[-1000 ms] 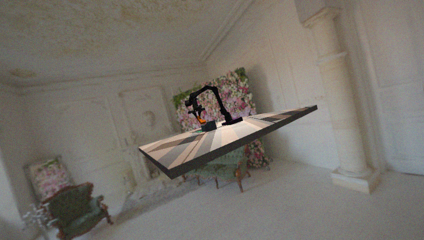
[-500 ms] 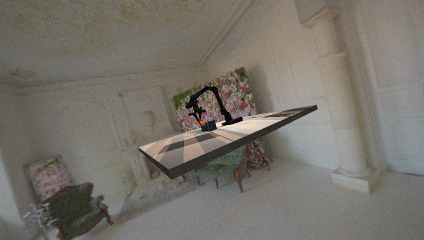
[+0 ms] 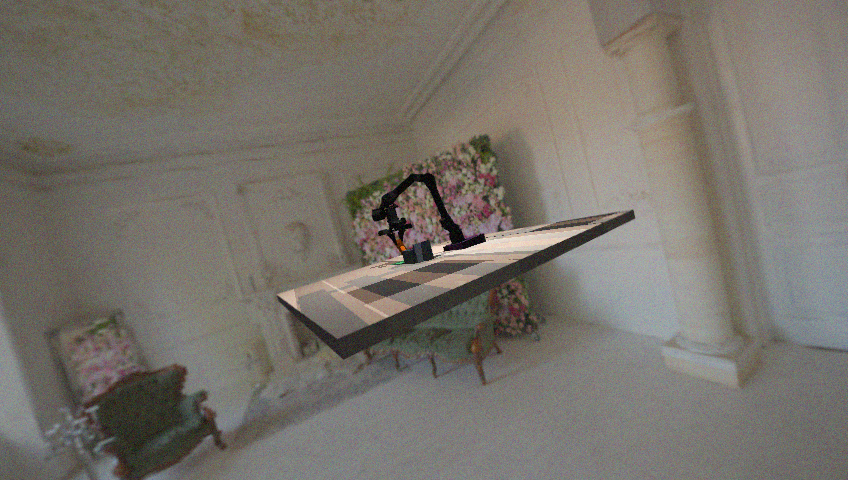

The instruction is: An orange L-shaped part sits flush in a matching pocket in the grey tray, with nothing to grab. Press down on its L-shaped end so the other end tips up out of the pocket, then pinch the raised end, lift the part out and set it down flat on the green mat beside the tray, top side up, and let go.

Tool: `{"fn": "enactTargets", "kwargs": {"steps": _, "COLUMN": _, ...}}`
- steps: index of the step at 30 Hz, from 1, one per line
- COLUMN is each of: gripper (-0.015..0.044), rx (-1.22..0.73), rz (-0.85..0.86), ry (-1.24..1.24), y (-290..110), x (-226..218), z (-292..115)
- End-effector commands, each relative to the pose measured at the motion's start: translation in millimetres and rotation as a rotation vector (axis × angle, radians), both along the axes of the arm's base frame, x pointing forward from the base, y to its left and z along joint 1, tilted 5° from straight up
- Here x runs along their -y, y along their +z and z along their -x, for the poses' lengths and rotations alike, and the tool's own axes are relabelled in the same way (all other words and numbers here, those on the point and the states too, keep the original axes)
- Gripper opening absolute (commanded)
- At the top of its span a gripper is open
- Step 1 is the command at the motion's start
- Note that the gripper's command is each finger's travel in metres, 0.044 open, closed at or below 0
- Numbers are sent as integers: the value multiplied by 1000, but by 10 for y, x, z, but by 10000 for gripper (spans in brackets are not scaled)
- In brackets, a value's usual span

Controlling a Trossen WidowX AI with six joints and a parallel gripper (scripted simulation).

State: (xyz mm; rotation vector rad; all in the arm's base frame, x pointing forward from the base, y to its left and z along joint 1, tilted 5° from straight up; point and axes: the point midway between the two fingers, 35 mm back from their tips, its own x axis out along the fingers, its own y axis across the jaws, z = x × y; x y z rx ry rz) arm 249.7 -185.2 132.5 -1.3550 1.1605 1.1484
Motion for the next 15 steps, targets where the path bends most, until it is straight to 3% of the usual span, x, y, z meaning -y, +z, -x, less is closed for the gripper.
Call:
{"fn": "enactTargets", "kwargs": {"steps": 1, "gripper": 0, "rx": -4, "rz": -9, "ry": 4, "y": -82, "x": -6, "z": -7}}
{"fn": "enactTargets", "kwargs": {"steps": 15, "gripper": 0, "rx": -4, "rz": -9, "ry": 4, "y": -223, "x": 0, "z": -18}}
